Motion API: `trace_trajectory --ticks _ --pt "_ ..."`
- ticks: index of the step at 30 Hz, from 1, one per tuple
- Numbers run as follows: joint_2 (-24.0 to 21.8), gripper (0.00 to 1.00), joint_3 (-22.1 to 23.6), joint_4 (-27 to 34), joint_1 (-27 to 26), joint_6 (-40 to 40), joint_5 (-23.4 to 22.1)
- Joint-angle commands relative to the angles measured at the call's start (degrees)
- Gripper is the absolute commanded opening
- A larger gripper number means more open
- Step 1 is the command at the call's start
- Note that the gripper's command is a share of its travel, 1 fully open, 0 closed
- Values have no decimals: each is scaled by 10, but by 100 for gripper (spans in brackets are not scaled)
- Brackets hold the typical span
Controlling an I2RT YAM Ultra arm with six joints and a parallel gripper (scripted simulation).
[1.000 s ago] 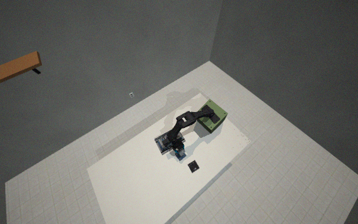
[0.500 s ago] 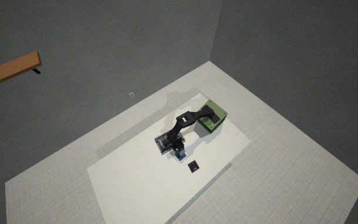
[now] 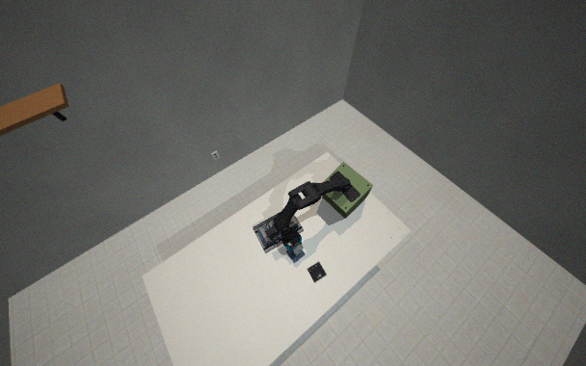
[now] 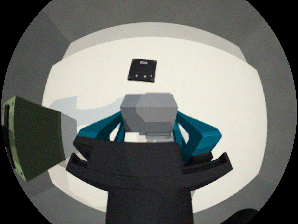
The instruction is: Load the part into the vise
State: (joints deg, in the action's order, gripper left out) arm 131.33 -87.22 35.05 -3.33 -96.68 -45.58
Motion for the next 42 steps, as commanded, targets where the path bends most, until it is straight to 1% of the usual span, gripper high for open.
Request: trace_trajectory --ticks 1,7,17,19,22,25,28,30,31,36,38,42 --pt "-32 0 -14 14 -4 -3 -24" --pt "-32 0 -12 14 -4 -3 -24" --pt "-31 0 10 11 0 3 -19" --pt "-32 0 4 5 2 5 -17" --pt "-32 0 18 -10 6 6 -12" --pt "-34 0 16 -17 8 8 -6" --pt "-34 0 29 -25 8 11 1" --pt "-34 0 29 -25 8 11 1" --pt "-37 0 11 -29 6 12 4" --pt "-43 0 36 -33 16 22 27" --pt "-47 0 32 -36 19 27 41" --pt "-55 0 39 -39 26 36 62"
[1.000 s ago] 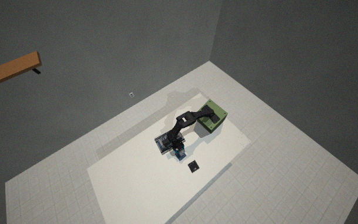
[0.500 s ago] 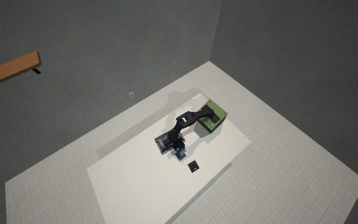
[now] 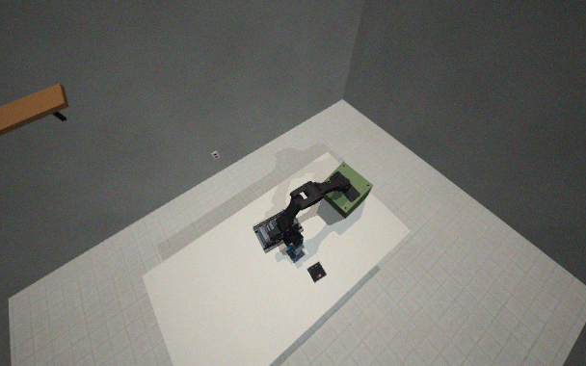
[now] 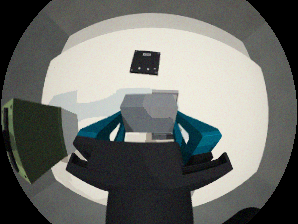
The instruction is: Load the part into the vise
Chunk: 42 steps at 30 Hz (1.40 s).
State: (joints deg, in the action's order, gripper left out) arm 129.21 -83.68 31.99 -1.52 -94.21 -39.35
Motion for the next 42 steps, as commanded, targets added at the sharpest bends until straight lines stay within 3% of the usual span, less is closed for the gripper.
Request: trace_trajectory --ticks 1,6,18,42 --pt "-36 0 3 -10 9 14 6" --pt "-44 0 -1 -13 14 22 18" --pt "-66 0 19 -10 43 55 109" --pt "-89 0 -1 9 99 110 264"
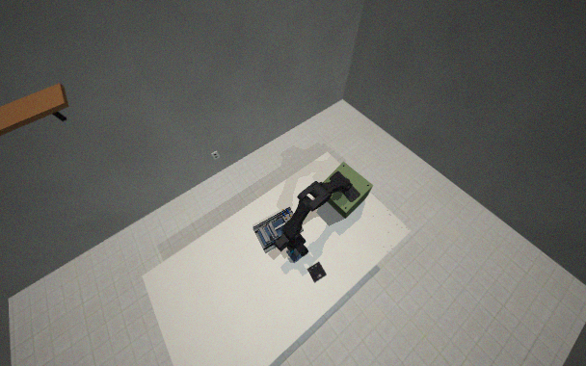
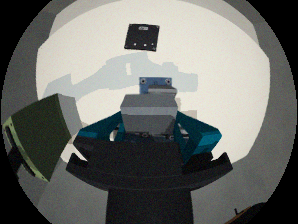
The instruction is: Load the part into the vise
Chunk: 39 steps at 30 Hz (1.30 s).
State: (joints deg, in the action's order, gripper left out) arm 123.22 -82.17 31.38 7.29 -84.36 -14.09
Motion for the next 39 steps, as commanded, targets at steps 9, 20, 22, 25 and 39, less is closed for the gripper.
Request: trace_trajectory --ticks 9,20,22,25,39 --pt "-30 0 -24 26 33 32 70" --pt "-27 0 -34 39 51 48 116" --pt "-26 0 -36 41 54 51 125" --pt "-25 0 -39 44 59 55 135" --pt "-21 0 -46 53 68 64 159"
